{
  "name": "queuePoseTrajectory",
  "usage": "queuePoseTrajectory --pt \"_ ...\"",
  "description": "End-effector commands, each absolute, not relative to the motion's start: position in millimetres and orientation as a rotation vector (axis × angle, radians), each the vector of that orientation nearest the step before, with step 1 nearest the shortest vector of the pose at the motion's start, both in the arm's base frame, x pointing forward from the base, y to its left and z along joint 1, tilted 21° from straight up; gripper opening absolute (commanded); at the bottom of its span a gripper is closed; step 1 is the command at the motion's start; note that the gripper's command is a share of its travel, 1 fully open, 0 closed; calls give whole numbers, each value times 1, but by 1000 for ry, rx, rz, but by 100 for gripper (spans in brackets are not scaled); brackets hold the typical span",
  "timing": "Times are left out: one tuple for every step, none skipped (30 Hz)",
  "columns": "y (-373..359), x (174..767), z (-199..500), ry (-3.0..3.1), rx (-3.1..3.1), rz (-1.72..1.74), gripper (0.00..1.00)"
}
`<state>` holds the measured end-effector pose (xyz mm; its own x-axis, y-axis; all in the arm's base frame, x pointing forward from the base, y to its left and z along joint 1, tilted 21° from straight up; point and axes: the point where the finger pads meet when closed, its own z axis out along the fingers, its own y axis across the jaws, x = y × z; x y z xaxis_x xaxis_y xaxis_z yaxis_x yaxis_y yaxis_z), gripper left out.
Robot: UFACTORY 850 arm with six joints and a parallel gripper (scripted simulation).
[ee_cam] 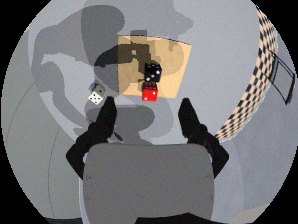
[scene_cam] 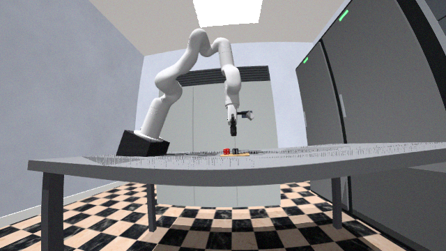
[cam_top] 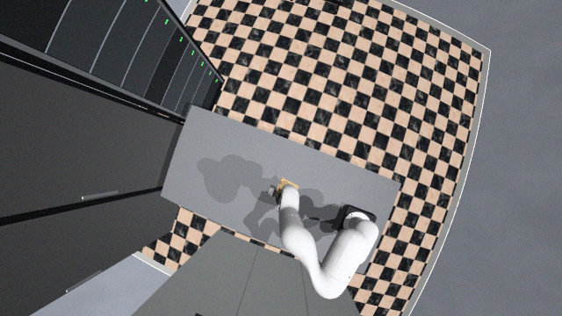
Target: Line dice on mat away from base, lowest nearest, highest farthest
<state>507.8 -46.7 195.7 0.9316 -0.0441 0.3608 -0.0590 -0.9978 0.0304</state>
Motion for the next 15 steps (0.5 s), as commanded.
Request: queuePoseTrajectory --pt "-27 502 192 95 3059 536 100" --pt "-27 502 192 95 3059 536 100" --pt "-27 502 192 95 3059 536 100" --pt "-22 500 190 142 3050 530 100" --pt "-16 498 189 193 3041 525 100" --pt "-10 496 188 245 3030 520 100" --pt "-4 494 187 298 3018 516 100" --pt "3 492 185 353 3005 513 100" --pt "9 491 184 407 2991 510 100" --pt "16 489 183 461 2976 509 100" --pt "22 487 182 514 2961 508 100" --pt "28 485 181 563 2947 508 100" --pt "28 485 181 565 2946 508 100" --pt "34 484 180 614 2931 509 100" --pt "40 482 180 660 2916 510 100"
